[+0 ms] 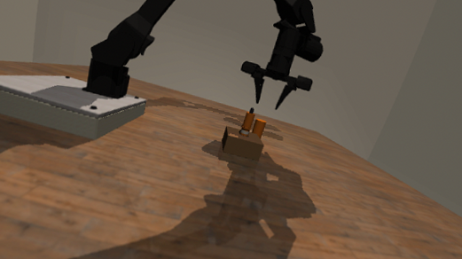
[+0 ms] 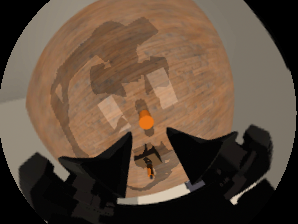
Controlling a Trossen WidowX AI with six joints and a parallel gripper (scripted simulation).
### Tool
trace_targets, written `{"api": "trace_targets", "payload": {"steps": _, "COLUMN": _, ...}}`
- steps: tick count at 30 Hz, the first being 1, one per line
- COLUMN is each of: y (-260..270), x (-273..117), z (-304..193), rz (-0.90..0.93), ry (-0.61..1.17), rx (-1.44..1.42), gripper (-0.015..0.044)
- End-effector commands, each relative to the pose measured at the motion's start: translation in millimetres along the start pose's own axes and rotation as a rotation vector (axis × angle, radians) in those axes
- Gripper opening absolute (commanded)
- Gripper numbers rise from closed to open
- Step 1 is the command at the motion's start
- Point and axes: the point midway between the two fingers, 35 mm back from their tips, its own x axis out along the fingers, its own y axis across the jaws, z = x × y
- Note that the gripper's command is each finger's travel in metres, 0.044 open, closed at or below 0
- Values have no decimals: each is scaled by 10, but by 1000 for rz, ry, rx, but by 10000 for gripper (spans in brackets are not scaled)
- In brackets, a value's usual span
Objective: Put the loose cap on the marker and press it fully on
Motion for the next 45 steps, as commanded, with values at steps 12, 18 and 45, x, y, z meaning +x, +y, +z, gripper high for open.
{"api": "trace_targets", "payload": {"steps": 12, "y": -7, "x": 280, "z": -27, "rz": 10, "ry": 4, "rx": -8, "gripper": 252}}
{"api": "trace_targets", "payload": {"steps": 18, "y": -8, "x": 376, "z": -23, "rz": 10, "ry": 4, "rx": -8, "gripper": 252}}
{"api": "trace_targets", "payload": {"steps": 45, "y": 8, "x": 782, "z": -30, "rz": 10, "ry": 4, "rx": -8, "gripper": 252}}
